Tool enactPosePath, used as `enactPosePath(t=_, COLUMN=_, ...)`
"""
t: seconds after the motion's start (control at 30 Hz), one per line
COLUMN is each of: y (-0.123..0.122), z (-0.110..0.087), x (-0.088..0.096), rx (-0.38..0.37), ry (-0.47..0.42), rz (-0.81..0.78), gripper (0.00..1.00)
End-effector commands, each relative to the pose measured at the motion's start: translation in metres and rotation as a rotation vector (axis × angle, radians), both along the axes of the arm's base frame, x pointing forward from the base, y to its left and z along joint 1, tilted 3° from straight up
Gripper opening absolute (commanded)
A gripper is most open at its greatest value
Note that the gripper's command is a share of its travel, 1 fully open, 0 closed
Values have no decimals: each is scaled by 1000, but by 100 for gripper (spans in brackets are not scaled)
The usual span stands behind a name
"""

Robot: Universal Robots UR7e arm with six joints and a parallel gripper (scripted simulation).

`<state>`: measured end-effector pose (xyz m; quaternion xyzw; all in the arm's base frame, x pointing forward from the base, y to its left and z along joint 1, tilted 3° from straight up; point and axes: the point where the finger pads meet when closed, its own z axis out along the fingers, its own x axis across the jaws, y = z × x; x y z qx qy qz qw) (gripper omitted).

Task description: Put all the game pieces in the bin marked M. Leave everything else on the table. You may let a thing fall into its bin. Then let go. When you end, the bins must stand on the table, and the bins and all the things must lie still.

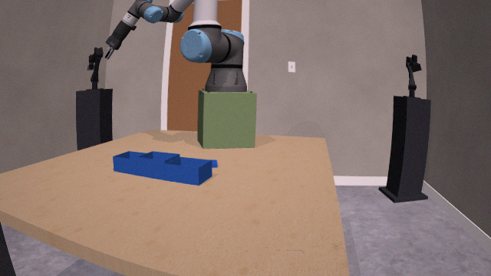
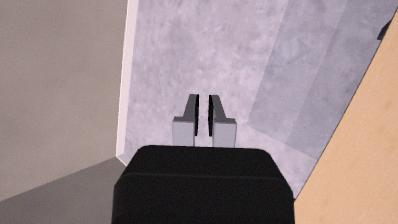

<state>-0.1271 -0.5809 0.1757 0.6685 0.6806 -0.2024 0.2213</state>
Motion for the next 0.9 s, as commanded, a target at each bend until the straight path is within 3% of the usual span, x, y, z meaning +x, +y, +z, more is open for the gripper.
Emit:
enactPosePath(t=0.0, y=-3, z=-43, x=1, rx=-9, ry=4, rz=-2, gripper=31)
enactPosePath(t=0.1, y=-2, z=-68, x=2, rx=-9, ry=4, rz=-2, gripper=31)
enactPosePath(t=0.17, y=-2, z=-68, x=2, rx=-9, ry=4, rz=-2, gripper=31)
enactPosePath(t=0.57, y=-1, z=-164, x=8, rx=-9, ry=4, rz=-2, gripper=31)
enactPosePath(t=0.73, y=-1, z=-164, x=8, rx=-9, ry=4, rz=-2, gripper=31)
enactPosePath(t=0.77, y=5, z=-164, x=13, rx=39, ry=-3, rz=-16, gripper=31)
enactPosePath(t=0.8, y=5, z=-163, x=22, rx=32, ry=-49, rz=0, gripper=31)
enactPosePath(t=0.87, y=4, z=-162, x=38, rx=32, ry=-49, rz=0, gripper=31)
